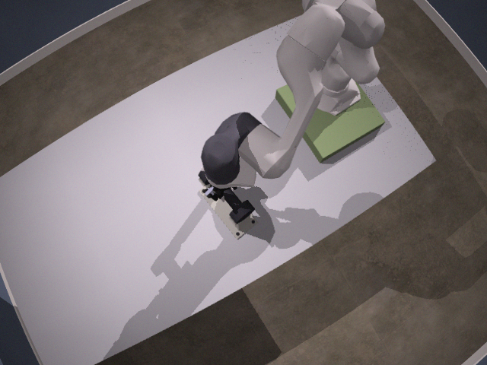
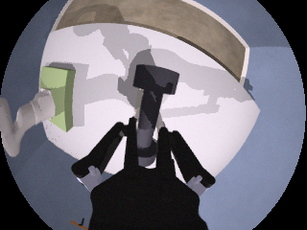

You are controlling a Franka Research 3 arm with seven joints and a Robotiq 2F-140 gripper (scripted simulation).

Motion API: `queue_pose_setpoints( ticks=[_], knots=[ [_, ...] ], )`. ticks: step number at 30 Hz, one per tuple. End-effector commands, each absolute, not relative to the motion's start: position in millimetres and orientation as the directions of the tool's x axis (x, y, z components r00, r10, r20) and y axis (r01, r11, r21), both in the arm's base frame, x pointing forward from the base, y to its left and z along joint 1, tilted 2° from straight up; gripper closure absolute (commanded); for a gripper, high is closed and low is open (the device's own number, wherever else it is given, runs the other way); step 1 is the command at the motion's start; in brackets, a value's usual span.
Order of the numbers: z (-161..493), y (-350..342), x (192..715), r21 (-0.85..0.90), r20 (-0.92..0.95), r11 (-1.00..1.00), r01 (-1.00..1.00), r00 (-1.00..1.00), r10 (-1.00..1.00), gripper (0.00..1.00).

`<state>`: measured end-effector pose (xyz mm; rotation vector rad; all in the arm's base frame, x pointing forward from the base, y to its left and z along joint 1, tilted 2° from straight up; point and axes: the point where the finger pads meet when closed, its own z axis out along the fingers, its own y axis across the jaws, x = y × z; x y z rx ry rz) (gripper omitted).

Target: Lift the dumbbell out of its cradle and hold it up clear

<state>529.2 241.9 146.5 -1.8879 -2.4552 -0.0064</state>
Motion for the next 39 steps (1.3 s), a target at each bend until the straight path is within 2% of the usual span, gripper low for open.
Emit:
queue_pose_setpoints(
  ticks=[1, 39],
  knots=[
    [156, 242, 530, -0.02, 0.036, 0.256, 0.966, -0.256, 0.966, 1.0],
    [237, 240, 532, -0.02, 0.036, 0.256, 0.966, -0.255, 0.966, 1.0]
  ],
)
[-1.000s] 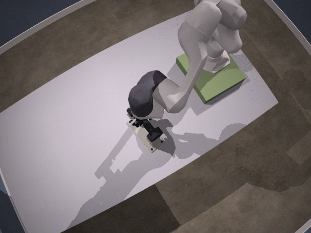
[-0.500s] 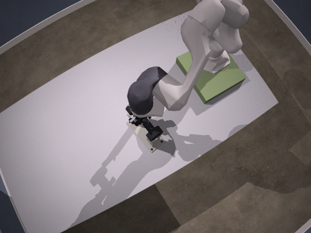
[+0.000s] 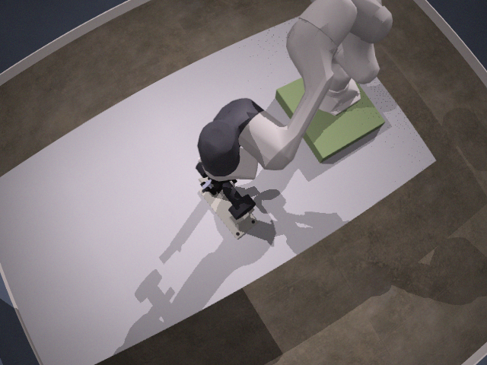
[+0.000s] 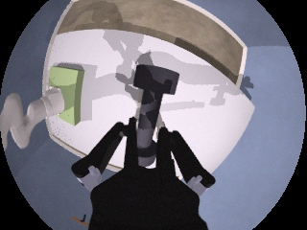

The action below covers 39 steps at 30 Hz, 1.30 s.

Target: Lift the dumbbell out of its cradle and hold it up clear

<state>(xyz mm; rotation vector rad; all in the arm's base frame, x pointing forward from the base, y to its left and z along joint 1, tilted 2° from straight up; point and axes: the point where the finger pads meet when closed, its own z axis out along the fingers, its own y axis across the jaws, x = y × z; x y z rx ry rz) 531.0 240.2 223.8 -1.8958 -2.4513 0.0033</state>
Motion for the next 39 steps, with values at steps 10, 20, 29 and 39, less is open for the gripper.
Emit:
queue_pose_setpoints(
  ticks=[10, 20, 29, 39],
  knots=[
    [247, 240, 533, -0.02, 0.036, 0.256, 0.966, -0.255, 0.966, 1.0],
    [252, 239, 532, -0.02, 0.036, 0.256, 0.966, -0.255, 0.966, 1.0],
    [252, 239, 532, -0.02, 0.036, 0.256, 0.966, -0.255, 0.966, 1.0],
    [252, 239, 532, -0.02, 0.036, 0.256, 0.966, -0.255, 0.966, 1.0]
  ],
)
